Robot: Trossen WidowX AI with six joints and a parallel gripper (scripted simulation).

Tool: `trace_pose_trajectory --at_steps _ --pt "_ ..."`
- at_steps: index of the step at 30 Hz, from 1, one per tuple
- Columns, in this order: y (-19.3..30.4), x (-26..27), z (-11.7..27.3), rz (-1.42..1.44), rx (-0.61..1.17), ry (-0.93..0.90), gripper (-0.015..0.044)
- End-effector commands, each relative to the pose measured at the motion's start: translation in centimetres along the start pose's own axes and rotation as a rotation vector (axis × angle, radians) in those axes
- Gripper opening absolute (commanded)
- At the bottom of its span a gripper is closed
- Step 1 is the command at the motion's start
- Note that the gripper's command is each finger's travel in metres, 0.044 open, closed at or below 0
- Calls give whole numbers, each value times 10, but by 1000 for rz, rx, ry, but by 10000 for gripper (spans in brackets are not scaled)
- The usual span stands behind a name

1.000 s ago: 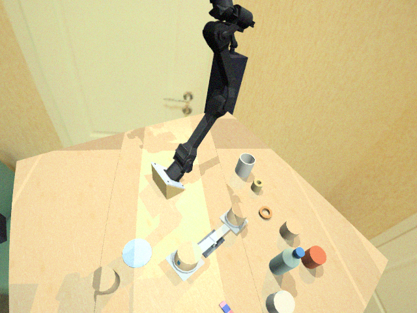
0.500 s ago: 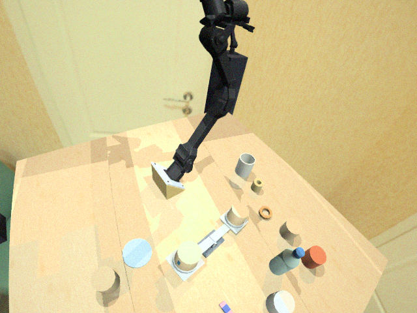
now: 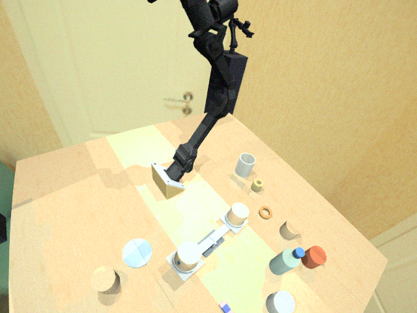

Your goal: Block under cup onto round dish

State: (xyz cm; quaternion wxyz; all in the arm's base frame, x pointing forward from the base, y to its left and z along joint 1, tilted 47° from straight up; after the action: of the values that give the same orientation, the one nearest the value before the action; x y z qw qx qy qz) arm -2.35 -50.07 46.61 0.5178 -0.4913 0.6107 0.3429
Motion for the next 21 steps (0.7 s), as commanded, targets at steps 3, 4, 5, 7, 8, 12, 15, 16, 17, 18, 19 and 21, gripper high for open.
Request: trace_pose_trajectory --at_steps 3,4,5,7,8,12,15,16,17,18,19,21 --pt "-22 50 7 6 -120 -184 440" --pt "-25 57 9 6 -136 -211 440" --pt "-28 64 10 6 -152 -238 440" --pt "-33 77 15 5 -185 -292 440" --pt "-36 84 17 4 -200 -320 440" --pt "-47 111 29 -2 -261 -432 440" --pt "-54 131 39 -8 -305 -520 440" --pt "-56 138 43 -11 -319 -549 440" --pt "-58 144 47 -14 -332 -579 440" --pt "-60 151 51 -17 -346 -608 440" --pt "-62 157 55 -20 -359 -638 440" --pt "-66 169 64 -28 -384 -698 440"
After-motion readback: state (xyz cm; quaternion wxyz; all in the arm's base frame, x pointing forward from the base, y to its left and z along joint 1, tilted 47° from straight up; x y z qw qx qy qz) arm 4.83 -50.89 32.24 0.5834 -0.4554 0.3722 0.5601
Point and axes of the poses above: the point midway between the two fingers, 35 mm back from their tips, its own z axis back along the fingers, its own x axis across the jaws, y = z × x, the point moved 3 cm from there along z, back along the fingers, and after that the axes turned 15 degrees about -z, right-handed, at the moved point
